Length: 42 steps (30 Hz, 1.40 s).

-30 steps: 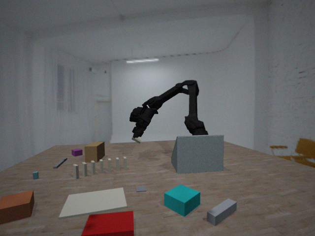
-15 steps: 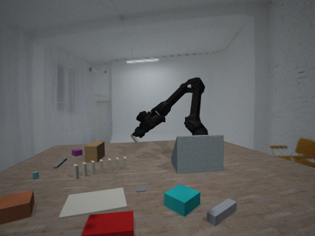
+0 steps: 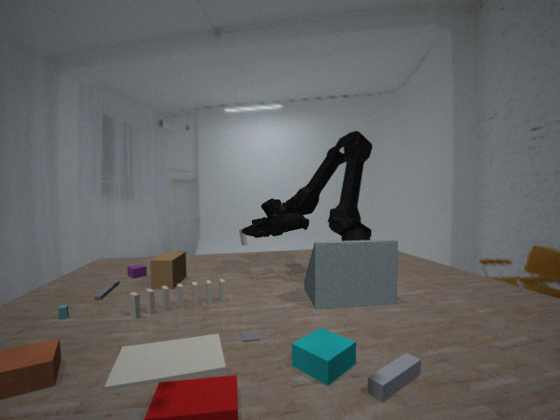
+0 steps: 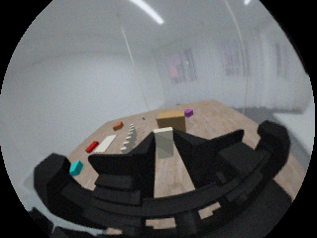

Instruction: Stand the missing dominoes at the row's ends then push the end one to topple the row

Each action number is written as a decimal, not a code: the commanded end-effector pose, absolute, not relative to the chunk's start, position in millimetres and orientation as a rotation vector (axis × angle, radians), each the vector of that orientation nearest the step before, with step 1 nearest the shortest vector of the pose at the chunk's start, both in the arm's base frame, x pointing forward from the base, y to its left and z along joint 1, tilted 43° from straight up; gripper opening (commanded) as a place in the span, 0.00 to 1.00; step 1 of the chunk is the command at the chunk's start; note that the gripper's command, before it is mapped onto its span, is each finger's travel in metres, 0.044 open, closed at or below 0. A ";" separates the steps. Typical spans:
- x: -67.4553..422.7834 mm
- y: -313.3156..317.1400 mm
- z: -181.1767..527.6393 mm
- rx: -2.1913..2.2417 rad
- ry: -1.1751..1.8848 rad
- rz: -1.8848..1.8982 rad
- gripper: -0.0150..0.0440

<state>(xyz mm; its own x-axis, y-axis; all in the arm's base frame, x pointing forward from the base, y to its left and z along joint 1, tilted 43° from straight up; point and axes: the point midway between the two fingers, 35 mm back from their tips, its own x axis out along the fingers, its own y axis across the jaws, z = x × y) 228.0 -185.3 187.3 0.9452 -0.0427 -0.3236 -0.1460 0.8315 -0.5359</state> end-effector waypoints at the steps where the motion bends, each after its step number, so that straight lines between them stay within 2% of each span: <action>1: 219.2 -179.9 193.4 -0.680 0.247 0.067 0.44; 25: 212.8 -176.4 196.2 -0.740 0.194 0.073 0.44; 42: 210.7 -212.0 163.2 -0.721 0.213 0.074 0.44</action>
